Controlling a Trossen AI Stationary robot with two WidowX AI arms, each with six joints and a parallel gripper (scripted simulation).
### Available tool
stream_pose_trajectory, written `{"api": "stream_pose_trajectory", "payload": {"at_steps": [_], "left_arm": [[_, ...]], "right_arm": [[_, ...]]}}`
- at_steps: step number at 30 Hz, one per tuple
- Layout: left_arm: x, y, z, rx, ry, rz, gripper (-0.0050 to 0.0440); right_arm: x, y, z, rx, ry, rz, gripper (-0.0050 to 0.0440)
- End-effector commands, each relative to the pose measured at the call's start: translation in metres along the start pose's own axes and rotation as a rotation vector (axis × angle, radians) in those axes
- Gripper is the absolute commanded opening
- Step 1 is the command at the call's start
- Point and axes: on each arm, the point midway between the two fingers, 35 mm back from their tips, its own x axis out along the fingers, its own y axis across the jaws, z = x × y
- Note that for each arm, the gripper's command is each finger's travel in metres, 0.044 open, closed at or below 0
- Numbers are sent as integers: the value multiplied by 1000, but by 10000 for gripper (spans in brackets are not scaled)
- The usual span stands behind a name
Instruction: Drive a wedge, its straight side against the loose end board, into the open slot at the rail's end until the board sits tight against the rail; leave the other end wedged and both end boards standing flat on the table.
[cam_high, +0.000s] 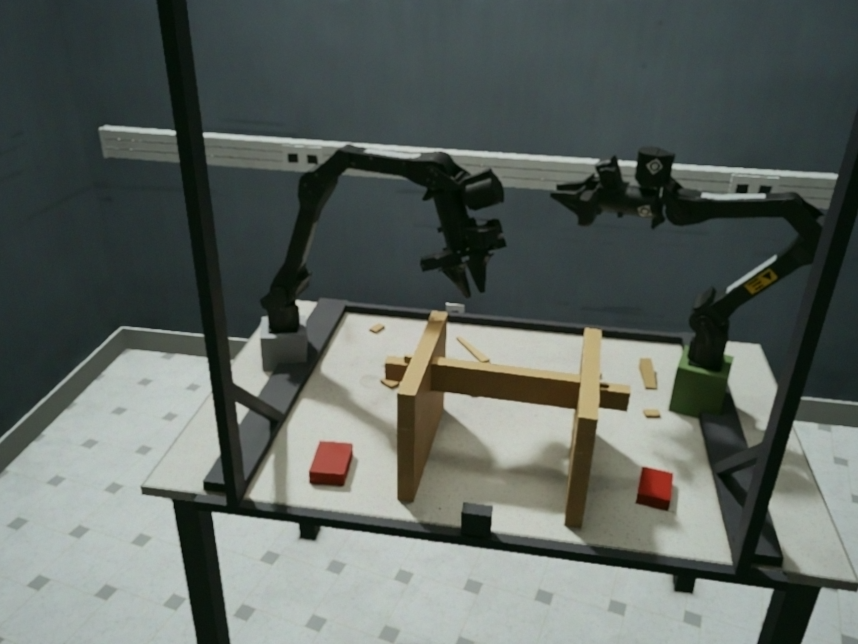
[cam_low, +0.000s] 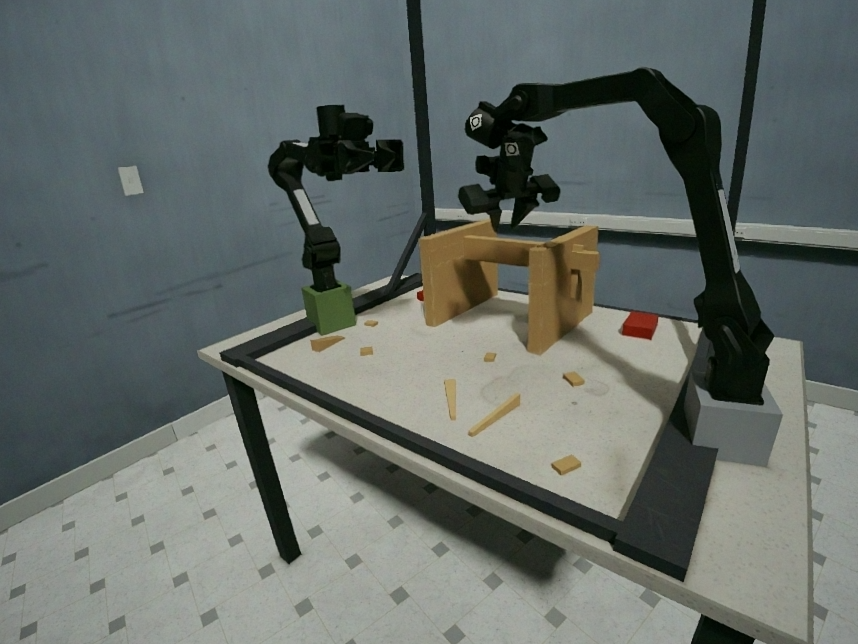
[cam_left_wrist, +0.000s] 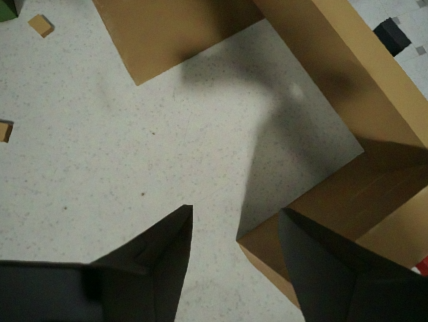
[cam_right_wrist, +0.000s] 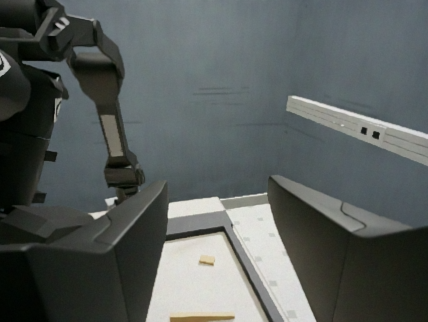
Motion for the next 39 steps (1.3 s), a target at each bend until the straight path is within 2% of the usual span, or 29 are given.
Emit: {"api": "stream_pose_trajectory", "payload": {"at_steps": [1,4,15,17,18,21,32,34,35,39], "left_arm": [[-9,4,7,-68,-31,22,175],[9,18,-10,-214,27,28,175],[33,59,-38,-752,79,104,175],[33,59,-38,-752,79,104,175],[23,58,-27,-726,41,104,175],[41,69,-49,-874,104,126,175],[61,106,-85,-1407,120,235,175],[61,106,-85,-1407,120,235,175],[52,106,-73,-1382,82,226,175],[70,117,-101,-1583,134,282,175]], "right_arm": [[-6,-14,9,44,-80,-49,204],[-10,-21,11,57,-102,-77,204],[-7,-17,9,35,-78,-62,204],[-7,-17,9,35,-78,-62,204],[-7,-17,10,35,-80,-62,204],[-7,-17,8,35,-76,-62,204],[-7,-17,8,35,-76,-62,204],[-7,-17,8,35,-76,-62,204],[-7,-17,8,35,-76,-62,204],[-7,-17,8,35,-76,-62,204]]}}
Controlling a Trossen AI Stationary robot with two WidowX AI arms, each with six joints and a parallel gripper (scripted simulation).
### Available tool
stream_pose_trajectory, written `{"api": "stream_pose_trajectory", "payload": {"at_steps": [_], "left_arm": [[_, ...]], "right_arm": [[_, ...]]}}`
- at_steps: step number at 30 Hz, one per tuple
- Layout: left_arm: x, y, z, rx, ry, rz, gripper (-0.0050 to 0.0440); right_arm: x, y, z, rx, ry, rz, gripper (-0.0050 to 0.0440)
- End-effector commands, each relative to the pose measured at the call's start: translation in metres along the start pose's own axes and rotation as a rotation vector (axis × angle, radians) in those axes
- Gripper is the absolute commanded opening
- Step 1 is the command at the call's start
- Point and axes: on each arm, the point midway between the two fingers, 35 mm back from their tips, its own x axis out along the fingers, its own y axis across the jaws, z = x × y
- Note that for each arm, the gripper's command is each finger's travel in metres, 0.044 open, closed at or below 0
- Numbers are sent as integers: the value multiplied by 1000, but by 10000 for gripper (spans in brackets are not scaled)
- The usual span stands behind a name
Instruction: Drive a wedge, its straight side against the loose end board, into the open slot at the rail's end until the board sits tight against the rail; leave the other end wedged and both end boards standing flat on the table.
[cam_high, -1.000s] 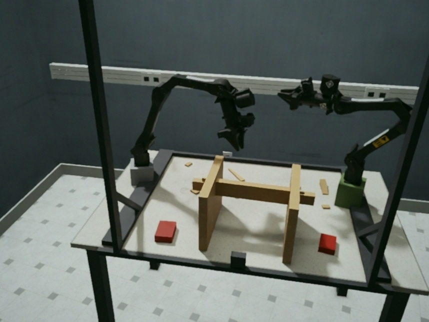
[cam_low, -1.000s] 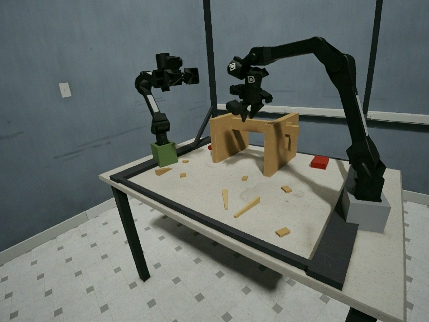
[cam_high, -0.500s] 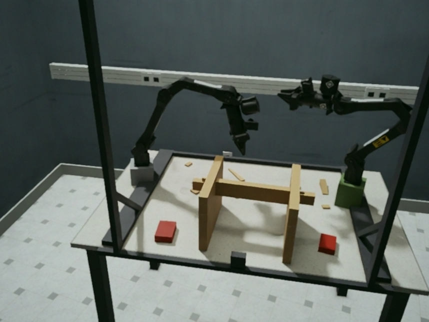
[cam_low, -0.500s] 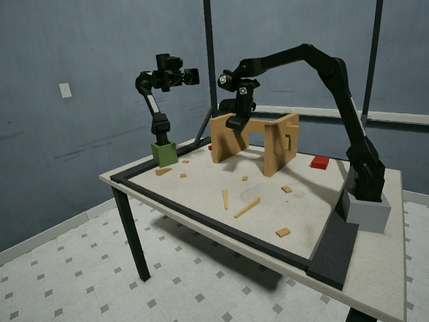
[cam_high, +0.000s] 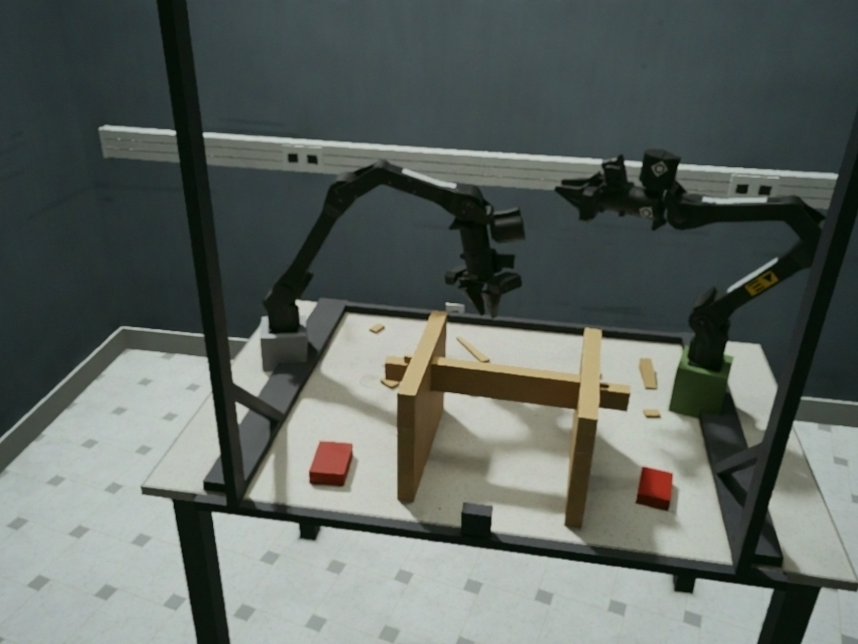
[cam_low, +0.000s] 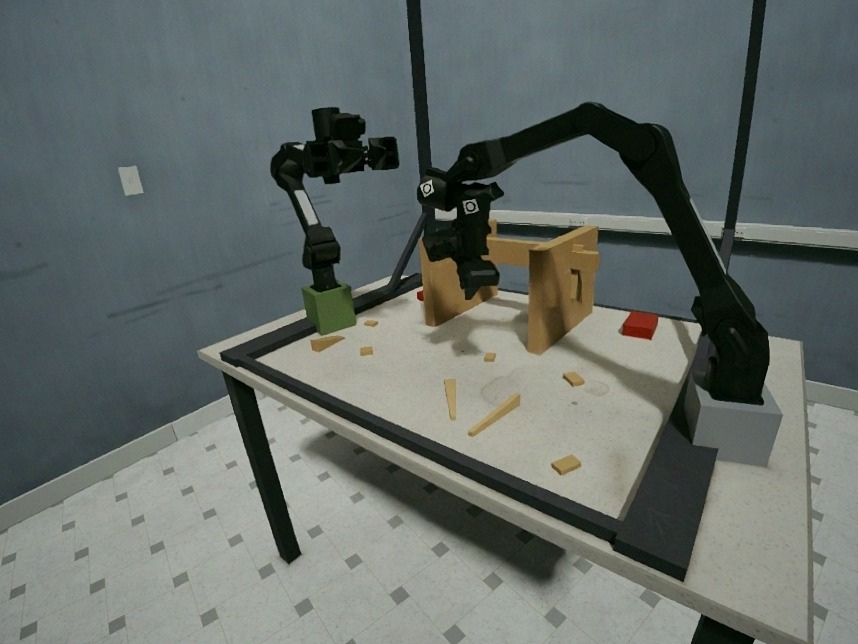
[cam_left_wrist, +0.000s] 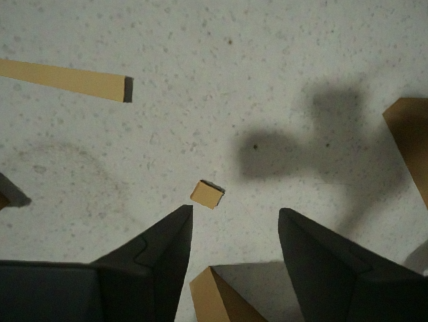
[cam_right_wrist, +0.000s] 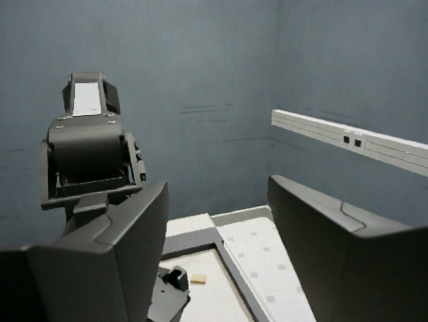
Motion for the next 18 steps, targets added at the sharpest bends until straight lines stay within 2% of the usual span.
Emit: {"api": "stream_pose_trajectory", "payload": {"at_steps": [1,10,12,13,18], "left_arm": [[12,16,11,-193,-4,39,175],[35,49,31,-619,-29,105,175],[35,49,31,-619,-29,105,175],[25,39,34,-598,-44,72,175],[50,69,38,-846,-47,151,175]], "right_arm": [[-2,-2,4,-3,-12,-7,204],[-2,-2,4,-3,-12,-7,204],[-2,-2,4,-3,-12,-7,204],[-2,-2,4,-3,-12,-7,204],[-2,-2,4,-3,-12,-7,204]]}}
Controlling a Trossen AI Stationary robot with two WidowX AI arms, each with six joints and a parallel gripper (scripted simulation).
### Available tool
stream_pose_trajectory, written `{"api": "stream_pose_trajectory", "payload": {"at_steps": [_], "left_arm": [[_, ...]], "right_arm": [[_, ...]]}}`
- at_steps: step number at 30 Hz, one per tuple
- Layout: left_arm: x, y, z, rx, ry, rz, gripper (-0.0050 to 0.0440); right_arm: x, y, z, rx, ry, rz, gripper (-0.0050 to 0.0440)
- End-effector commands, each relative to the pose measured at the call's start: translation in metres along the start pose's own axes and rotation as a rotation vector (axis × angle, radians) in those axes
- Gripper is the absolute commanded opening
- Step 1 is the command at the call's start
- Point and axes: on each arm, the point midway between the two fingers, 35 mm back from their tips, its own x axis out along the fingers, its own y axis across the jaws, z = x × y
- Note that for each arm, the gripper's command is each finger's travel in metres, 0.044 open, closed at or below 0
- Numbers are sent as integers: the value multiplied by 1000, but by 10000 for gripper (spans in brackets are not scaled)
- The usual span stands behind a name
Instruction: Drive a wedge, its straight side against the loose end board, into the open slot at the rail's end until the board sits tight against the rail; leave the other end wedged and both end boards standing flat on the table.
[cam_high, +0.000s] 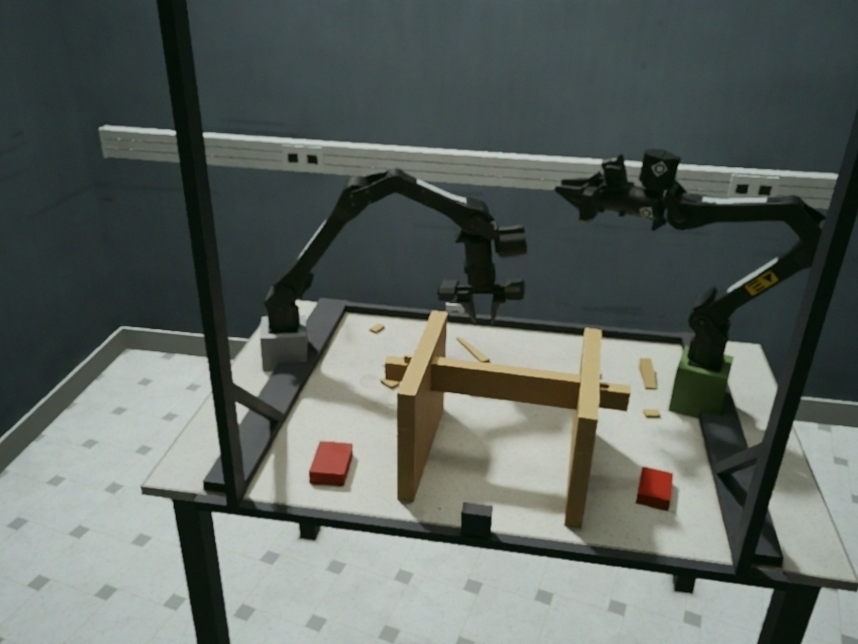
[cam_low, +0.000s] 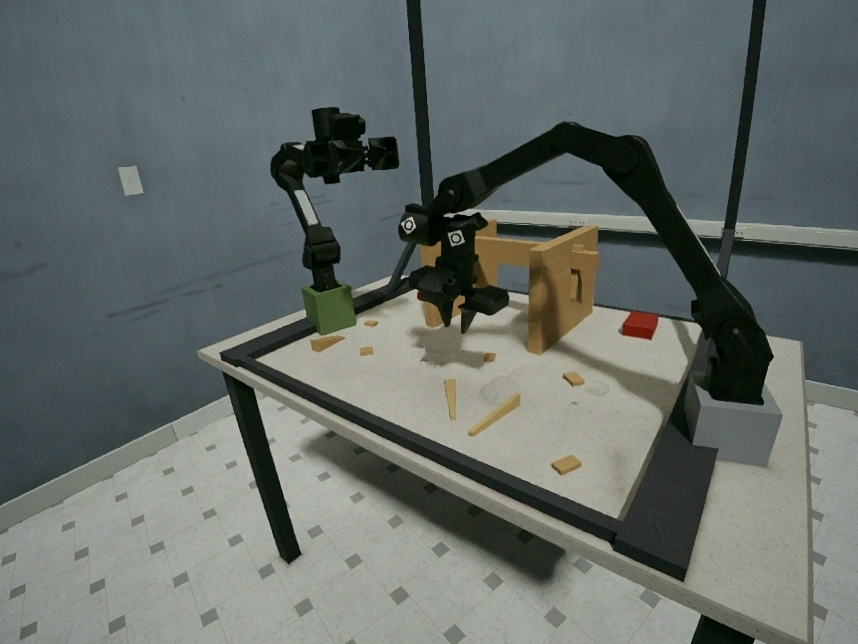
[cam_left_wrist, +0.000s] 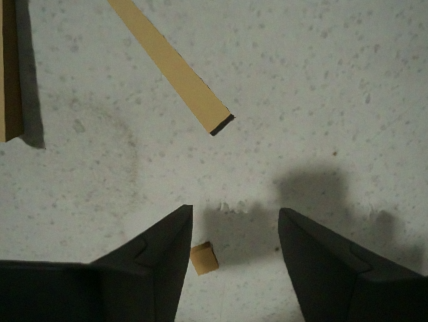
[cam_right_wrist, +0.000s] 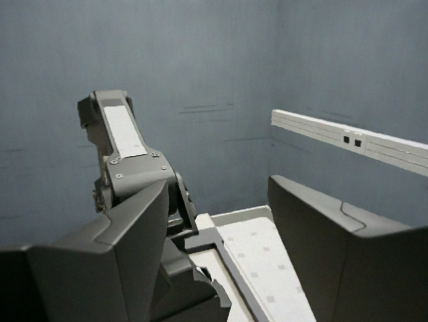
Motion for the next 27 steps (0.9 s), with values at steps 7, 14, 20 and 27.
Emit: {"api": "stream_pose_trajectory", "payload": {"at_steps": [7,14,20,27], "left_arm": [[29,18,40,-481,-54,61,175],[39,25,50,-624,-74,80,175],[50,34,64,-818,-104,98,175],[46,30,59,-768,-95,91,175]], "right_arm": [[-2,-2,4,-3,-12,-7,204],[-2,-2,4,-3,-12,-7,204],[-2,-2,4,-3,-12,-7,204],[-2,-2,4,-3,-12,-7,204]]}}
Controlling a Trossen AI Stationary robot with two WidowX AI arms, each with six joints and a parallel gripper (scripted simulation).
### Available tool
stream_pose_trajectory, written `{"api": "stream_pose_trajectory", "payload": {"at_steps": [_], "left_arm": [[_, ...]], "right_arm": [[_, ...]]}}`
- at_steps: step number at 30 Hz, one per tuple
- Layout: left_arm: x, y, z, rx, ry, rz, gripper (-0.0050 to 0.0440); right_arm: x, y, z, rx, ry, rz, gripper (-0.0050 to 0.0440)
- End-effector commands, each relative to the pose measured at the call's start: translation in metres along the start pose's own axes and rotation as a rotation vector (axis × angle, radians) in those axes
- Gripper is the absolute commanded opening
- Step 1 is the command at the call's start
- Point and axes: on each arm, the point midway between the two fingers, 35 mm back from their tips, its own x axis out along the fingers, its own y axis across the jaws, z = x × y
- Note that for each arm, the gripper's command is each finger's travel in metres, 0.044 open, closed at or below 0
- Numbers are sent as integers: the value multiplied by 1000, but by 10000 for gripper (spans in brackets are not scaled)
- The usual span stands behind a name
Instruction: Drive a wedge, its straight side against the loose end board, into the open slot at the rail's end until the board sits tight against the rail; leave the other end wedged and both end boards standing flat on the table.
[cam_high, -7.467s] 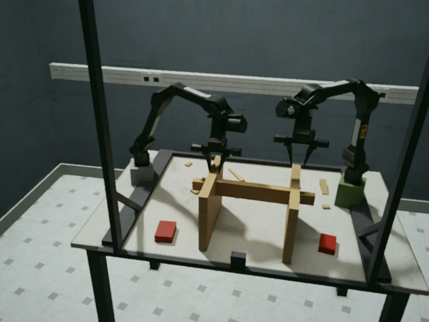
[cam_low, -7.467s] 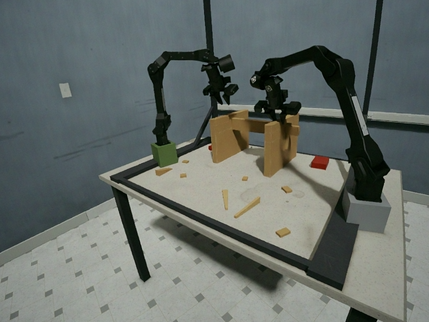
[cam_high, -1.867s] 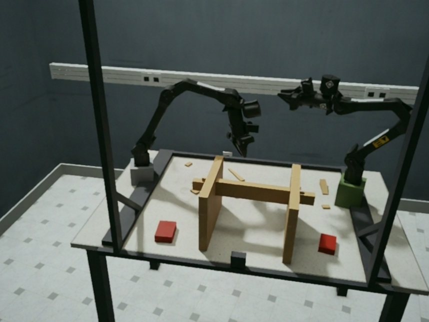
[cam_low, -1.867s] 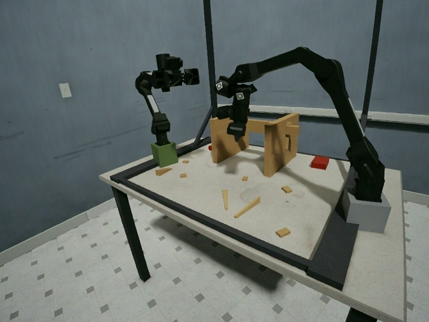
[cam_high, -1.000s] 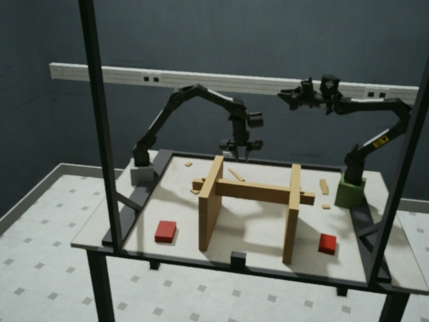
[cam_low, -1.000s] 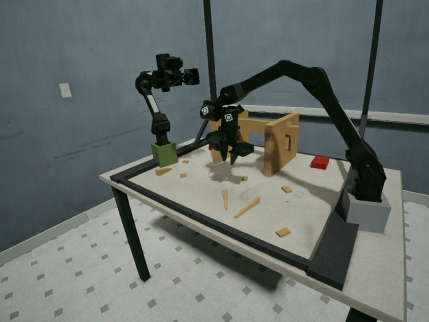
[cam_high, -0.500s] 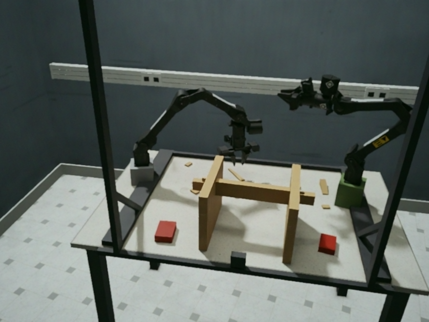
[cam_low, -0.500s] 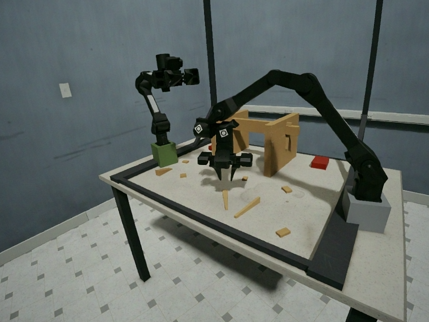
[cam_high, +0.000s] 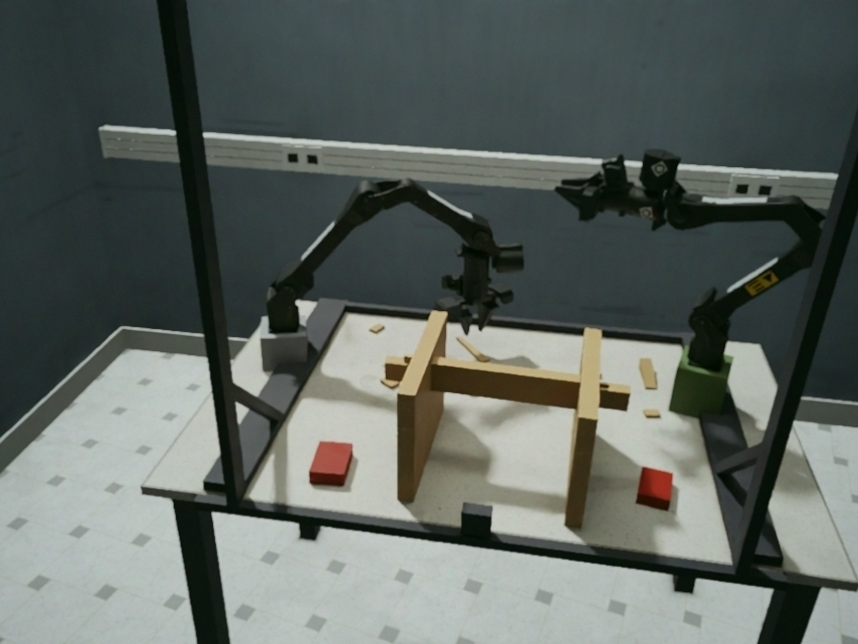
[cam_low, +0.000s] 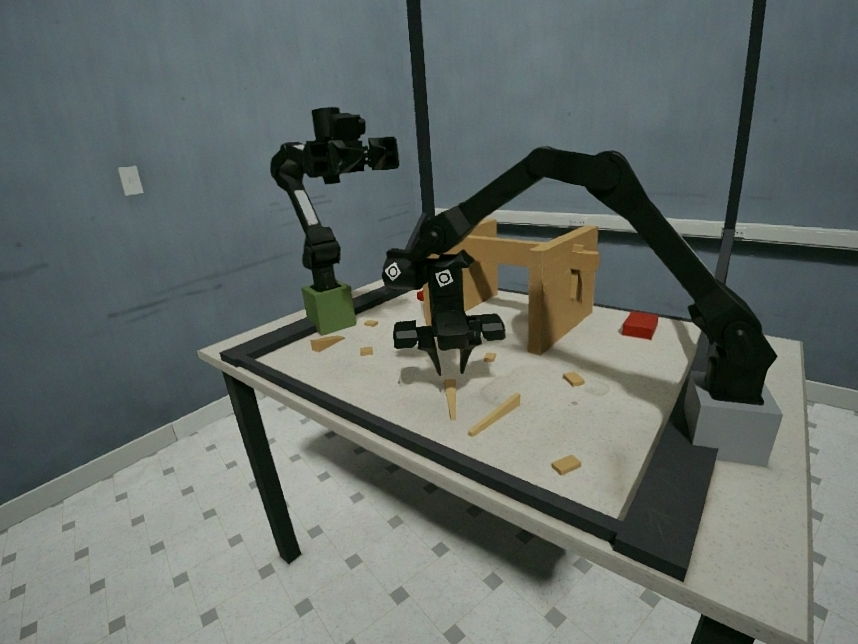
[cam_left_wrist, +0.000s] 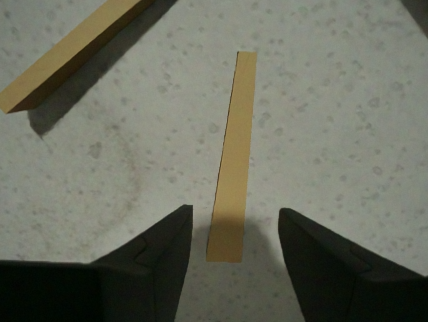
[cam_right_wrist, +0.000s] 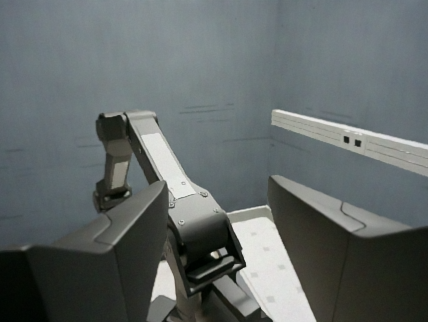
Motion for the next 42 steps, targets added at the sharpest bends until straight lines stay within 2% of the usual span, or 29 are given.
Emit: {"api": "stream_pose_trajectory", "payload": {"at_steps": [1,6,7,8,10,11,13,18,32,35,42], "left_arm": [[-5,-2,-3,-3,6,-13,175],[-8,-3,-2,-4,8,-18,175],[-15,1,-3,-3,10,-27,175],[-19,-5,-4,-5,18,-47,175],[-15,-1,-3,-3,12,-29,175],[4,2,-2,-2,-1,-4,175],[8,2,-1,-3,-2,-3,175],[8,0,-2,-4,1,-8,175],[35,1,-2,-3,0,-8,175],[31,-2,-3,-3,4,-14,175],[50,1,-2,-1,-1,-5,175]], "right_arm": [[-2,-2,4,-3,-12,-7,204],[-2,-2,4,-3,-12,-7,204],[-2,-2,4,-3,-12,-7,204],[-2,-2,4,-3,-12,-7,204],[-2,-2,4,-3,-12,-7,204],[-2,-2,4,-3,-12,-7,204],[-2,-2,4,-3,-12,-7,204],[-2,-2,4,-3,-12,-7,204],[-2,-2,4,-3,-12,-7,204],[-2,-2,4,-3,-12,-7,204],[-2,-2,4,-3,-12,-7,204]]}}
